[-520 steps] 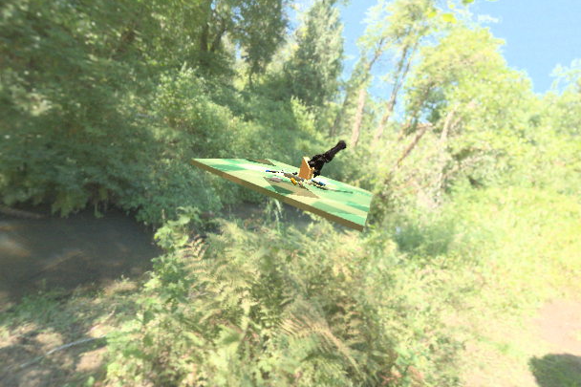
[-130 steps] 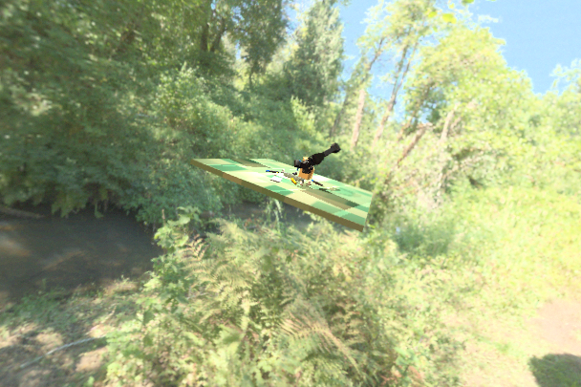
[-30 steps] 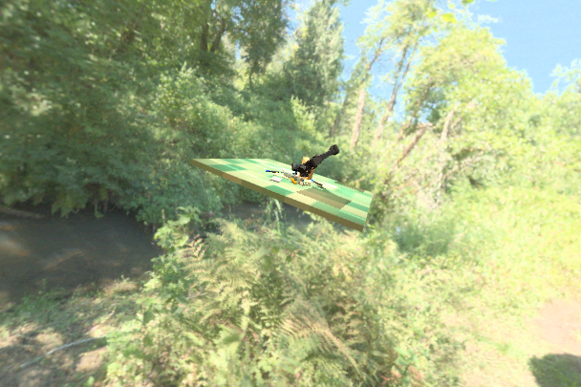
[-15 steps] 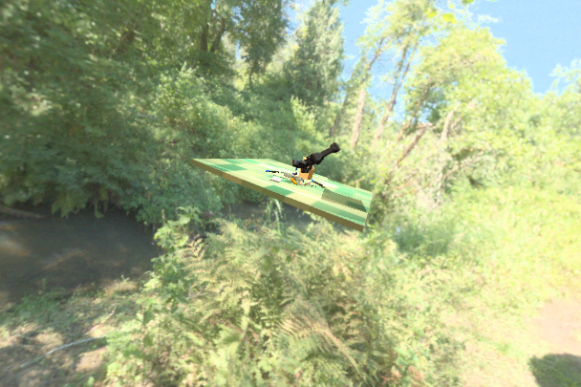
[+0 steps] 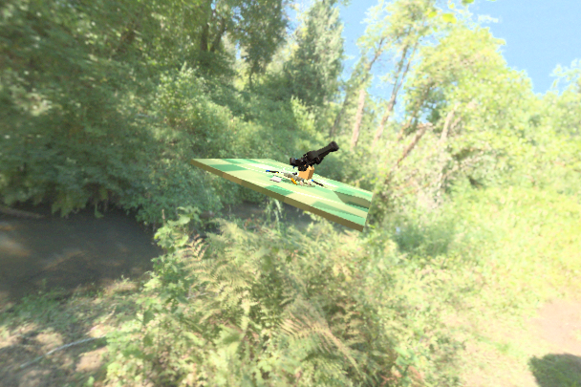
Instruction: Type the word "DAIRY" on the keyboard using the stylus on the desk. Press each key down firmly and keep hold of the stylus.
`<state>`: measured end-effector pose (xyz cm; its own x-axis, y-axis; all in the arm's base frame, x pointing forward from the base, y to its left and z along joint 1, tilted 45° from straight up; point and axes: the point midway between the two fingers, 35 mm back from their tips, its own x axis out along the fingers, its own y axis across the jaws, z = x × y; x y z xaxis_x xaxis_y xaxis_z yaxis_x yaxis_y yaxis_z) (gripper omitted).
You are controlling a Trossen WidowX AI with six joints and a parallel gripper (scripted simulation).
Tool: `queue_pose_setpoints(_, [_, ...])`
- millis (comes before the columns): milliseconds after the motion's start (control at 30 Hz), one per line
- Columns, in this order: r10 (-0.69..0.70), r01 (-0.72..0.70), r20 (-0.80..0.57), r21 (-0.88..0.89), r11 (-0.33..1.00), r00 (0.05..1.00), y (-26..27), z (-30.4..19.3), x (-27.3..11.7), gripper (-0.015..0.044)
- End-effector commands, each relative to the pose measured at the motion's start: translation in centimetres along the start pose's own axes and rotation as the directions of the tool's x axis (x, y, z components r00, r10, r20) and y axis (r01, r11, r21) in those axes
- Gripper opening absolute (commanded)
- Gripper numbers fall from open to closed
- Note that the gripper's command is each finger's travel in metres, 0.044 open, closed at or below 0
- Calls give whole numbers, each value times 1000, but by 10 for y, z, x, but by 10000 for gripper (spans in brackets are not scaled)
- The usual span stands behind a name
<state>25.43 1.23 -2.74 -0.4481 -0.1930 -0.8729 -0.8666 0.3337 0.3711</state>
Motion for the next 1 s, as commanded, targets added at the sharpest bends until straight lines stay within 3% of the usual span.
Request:
queue_pose_setpoints(0, [4, -4, -8, -10, 1000, 1000, -1, 2, 6, 0])
queue_pose_setpoints(300, [5, -5, -8, -10, 1000, 1000, 0, 16, 14, 0])
queue_pose_setpoints(400, [4, -4, -8, -10, 1000, 1000, -1, 18, 16, 79])
queue_pose_setpoints(967, [4, -4, -7, -10, 1000, 1000, -1, 23, 19, 81])
